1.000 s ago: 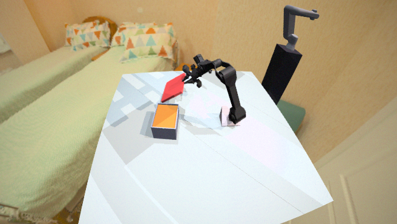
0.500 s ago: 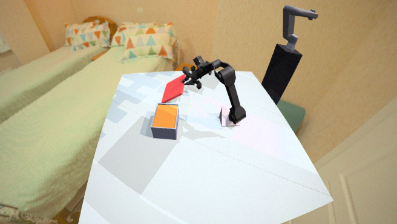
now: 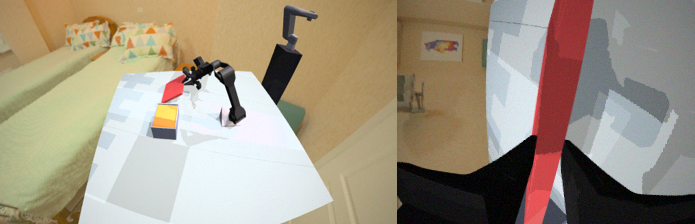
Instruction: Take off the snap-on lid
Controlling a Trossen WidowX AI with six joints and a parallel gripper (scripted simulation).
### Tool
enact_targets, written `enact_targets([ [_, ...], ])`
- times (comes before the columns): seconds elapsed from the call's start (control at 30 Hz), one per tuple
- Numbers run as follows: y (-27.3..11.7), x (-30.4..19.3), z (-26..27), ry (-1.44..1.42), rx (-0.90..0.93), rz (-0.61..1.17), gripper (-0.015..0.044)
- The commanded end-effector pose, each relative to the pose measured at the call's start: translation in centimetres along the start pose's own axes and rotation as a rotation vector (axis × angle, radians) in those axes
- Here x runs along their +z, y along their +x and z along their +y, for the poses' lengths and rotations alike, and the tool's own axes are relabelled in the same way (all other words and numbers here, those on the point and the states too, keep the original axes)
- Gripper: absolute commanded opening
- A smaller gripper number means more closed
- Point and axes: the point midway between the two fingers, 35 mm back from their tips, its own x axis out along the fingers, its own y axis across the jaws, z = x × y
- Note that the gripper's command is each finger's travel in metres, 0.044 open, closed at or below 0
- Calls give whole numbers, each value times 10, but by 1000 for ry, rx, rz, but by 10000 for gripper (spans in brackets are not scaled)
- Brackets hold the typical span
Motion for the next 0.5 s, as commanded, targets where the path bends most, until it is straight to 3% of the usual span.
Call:
enact_targets([
  [0.0,5,-3,-7,7,-10,6,0],
  [0.47,12,-3,-16,7,-10,6,0],
])
